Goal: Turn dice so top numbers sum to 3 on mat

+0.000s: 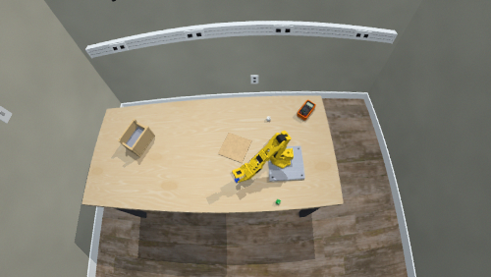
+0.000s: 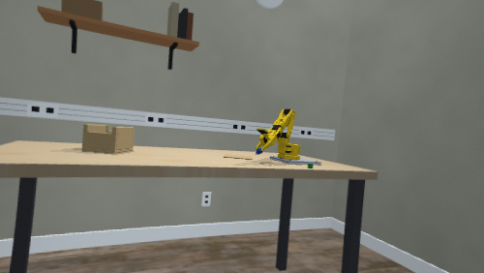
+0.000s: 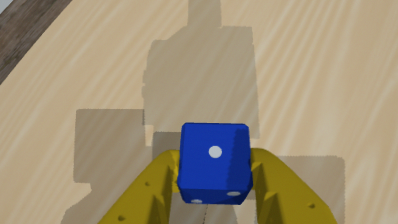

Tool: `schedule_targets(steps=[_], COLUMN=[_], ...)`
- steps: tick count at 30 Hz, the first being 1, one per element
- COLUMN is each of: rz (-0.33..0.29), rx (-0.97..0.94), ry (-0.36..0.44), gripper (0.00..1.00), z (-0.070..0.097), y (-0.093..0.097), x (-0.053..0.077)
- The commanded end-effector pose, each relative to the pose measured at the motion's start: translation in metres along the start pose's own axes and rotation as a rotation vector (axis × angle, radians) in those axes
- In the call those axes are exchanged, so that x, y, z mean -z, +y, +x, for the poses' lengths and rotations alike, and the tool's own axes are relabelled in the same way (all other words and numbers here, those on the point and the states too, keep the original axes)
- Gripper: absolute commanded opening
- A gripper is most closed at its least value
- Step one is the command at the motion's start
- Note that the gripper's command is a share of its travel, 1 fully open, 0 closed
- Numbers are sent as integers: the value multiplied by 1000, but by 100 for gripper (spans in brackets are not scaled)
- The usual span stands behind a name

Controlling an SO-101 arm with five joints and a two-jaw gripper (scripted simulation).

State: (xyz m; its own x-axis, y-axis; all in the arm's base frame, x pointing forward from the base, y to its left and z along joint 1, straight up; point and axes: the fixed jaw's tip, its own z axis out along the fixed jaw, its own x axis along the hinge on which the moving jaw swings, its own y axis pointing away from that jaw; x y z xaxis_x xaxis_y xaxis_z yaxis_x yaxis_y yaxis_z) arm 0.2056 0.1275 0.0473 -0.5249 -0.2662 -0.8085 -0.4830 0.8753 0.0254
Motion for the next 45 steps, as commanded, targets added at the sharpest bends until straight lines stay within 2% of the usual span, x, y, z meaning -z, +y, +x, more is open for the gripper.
schedule_targets(steps=[1,7,18,43,45], rz=[-13,-25,-34,-35,-33], rx=[19,30,38,39,59], ry=[-68,-157,-232,-240,-228], gripper=[0,0,0,0,0], z=[1,-2,-4,-4,2], y=[3,6,9,9,8], x=[-5,-9,-9,-9,-7])
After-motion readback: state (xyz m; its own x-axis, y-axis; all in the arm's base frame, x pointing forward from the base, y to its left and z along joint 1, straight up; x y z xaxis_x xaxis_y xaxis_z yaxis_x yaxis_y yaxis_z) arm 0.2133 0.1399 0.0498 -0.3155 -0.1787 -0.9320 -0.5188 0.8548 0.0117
